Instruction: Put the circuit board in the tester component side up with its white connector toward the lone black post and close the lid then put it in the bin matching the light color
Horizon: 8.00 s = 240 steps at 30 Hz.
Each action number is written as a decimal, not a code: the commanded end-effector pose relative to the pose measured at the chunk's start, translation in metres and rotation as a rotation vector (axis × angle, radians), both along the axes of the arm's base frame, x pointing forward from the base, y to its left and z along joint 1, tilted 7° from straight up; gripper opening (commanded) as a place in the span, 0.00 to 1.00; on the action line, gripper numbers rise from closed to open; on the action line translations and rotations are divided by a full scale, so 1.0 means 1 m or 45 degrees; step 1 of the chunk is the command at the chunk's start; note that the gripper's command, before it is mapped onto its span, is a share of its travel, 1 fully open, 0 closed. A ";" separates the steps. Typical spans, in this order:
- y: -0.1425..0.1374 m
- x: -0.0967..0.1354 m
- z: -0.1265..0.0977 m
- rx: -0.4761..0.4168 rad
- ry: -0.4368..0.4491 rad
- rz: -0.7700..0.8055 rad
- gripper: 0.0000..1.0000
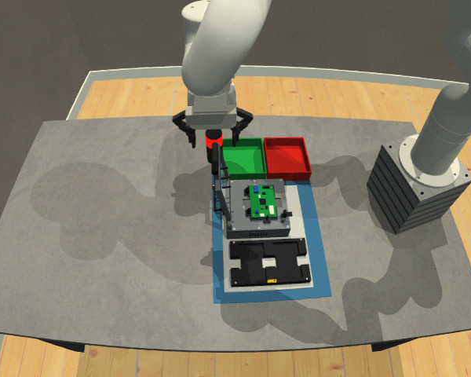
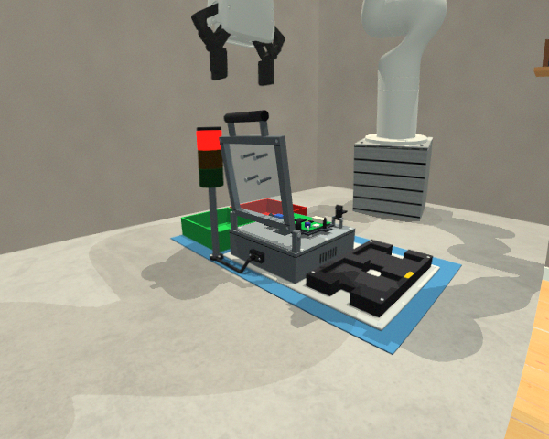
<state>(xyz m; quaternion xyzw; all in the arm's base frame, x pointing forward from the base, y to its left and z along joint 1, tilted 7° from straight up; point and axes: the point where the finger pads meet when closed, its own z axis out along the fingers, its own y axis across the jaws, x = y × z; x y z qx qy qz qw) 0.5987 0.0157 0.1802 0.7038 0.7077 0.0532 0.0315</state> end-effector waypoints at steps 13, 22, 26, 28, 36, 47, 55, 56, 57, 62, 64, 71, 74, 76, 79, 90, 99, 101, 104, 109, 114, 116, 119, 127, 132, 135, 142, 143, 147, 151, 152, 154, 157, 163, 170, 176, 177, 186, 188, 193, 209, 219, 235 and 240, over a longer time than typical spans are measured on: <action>0.000 -0.020 -0.001 0.000 -0.003 0.000 1.00; 0.000 -0.076 -0.008 0.000 -0.003 0.000 1.00; 0.000 -0.102 -0.011 0.000 -0.003 0.000 1.00; 0.000 -0.102 -0.011 0.000 -0.003 0.000 1.00; 0.000 -0.129 -0.015 0.000 -0.003 0.000 1.00; 0.000 -0.131 -0.016 0.000 -0.003 0.000 1.00; 0.000 -0.130 -0.027 0.000 -0.003 0.000 1.00; 0.000 -0.129 -0.030 0.000 -0.003 0.000 1.00; 0.000 -0.129 -0.033 0.000 -0.003 0.000 1.00; 0.000 -0.128 -0.044 0.000 -0.003 0.000 1.00; 0.001 -0.126 -0.054 0.000 -0.003 0.000 1.00; 0.002 -0.121 -0.098 0.000 -0.003 0.000 1.00; 0.003 -0.119 -0.114 0.000 -0.003 0.000 1.00; 0.003 -0.118 -0.122 0.000 -0.003 0.000 1.00; 0.003 -0.118 -0.125 0.000 -0.003 0.000 1.00; 0.004 -0.115 -0.149 0.000 -0.003 0.000 1.00; 0.004 -0.114 -0.157 0.000 -0.003 0.000 1.00; 0.004 -0.113 -0.159 0.000 -0.003 0.000 1.00; 0.004 -0.113 -0.161 0.000 -0.003 0.000 1.00; 0.004 -0.113 -0.165 0.000 -0.003 0.000 1.00; 0.004 -0.112 -0.168 0.000 -0.003 0.000 1.00; 0.004 -0.112 -0.169 0.000 -0.003 0.000 1.00; 0.004 -0.112 -0.171 0.000 -0.003 0.000 1.00; 0.005 -0.111 -0.177 0.000 -0.003 0.000 1.00; 0.005 -0.111 -0.180 0.000 -0.003 0.000 1.00; 0.005 -0.111 -0.182 0.000 -0.003 0.000 1.00; 0.005 -0.110 -0.189 0.000 -0.003 0.000 1.00; 0.005 -0.110 -0.190 0.000 -0.003 0.000 1.00; 0.005 -0.109 -0.193 0.000 -0.003 0.000 1.00; 0.005 -0.109 -0.197 0.000 -0.003 0.000 1.00; 0.005 -0.109 -0.198 0.000 -0.003 0.000 1.00; 0.005 -0.108 -0.201 0.000 -0.003 0.000 1.00; 0.005 -0.108 -0.204 0.000 -0.003 0.000 1.00; 0.006 -0.107 -0.209 0.000 -0.003 0.000 1.00; 0.006 -0.107 -0.212 0.000 -0.003 0.000 1.00; 0.006 -0.107 -0.213 0.000 -0.003 0.000 1.00; 0.006 -0.107 -0.213 0.000 -0.003 0.000 1.00; 0.006 -0.107 -0.213 0.000 -0.003 0.000 1.00; 0.006 -0.107 -0.213 0.000 -0.003 0.000 1.00; 0.006 -0.106 -0.218 0.000 -0.003 0.000 1.00; 0.008 -0.100 -0.261 0.000 -0.003 0.000 1.00; 0.008 -0.100 -0.265 0.000 -0.003 0.000 1.00; 0.008 -0.100 -0.265 0.000 -0.003 0.000 0.95; 0.008 -0.100 -0.265 0.000 -0.003 0.000 0.89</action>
